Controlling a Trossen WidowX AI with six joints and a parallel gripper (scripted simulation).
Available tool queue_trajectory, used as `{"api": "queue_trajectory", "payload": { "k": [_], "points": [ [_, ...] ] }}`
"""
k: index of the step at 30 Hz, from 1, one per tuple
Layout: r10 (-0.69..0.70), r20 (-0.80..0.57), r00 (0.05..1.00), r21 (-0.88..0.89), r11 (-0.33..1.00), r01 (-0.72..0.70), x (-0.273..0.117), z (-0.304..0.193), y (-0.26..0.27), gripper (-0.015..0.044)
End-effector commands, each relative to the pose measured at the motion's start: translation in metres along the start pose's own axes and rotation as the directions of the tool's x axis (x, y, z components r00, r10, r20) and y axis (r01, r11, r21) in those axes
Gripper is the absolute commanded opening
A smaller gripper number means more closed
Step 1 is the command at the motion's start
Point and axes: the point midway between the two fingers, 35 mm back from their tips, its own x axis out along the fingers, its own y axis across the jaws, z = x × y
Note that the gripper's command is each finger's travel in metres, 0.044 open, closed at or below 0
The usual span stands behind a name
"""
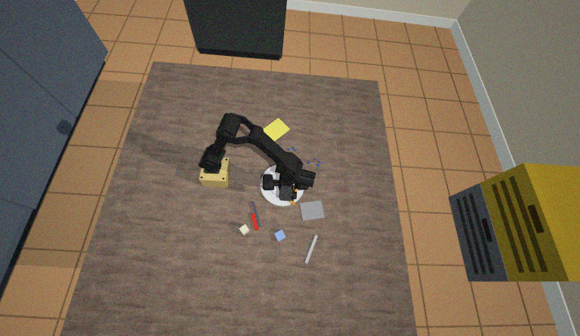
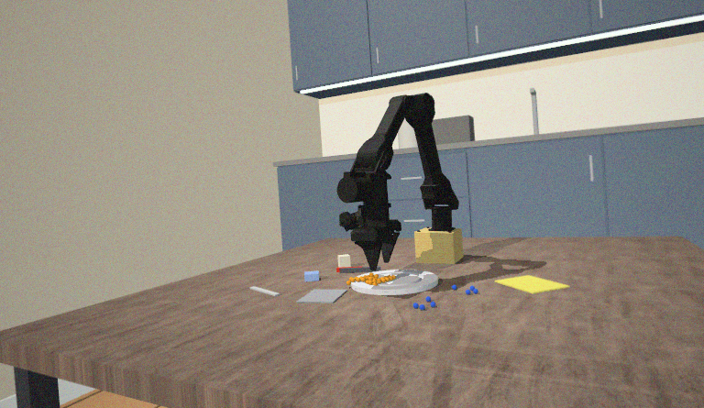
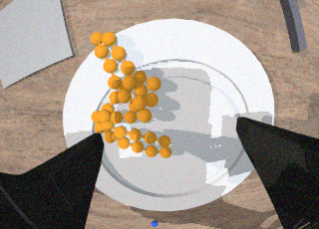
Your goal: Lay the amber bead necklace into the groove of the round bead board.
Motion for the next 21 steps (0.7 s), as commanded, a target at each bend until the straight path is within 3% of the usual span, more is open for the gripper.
{"api": "queue_trajectory", "payload": {
  "k": [1, 16, 18, 21],
  "points": [
    [-0.001, -0.001, 1.000, 0.001, 1.000, 0.001, 0.000, 0.000, 0.000, 0.0440],
    [-0.001, -0.001, 1.000, 0.001, 1.000, 0.001, 0.000, 0.000, 0.000, 0.0440],
    [0.000, -0.001, 1.000, -0.065, 0.998, 0.000, -0.002, -0.004, 0.001, 0.0388],
    [0.000, -0.002, 1.000, -0.357, 0.934, -0.001, -0.008, -0.019, 0.003, 0.0309]
  ]
}}
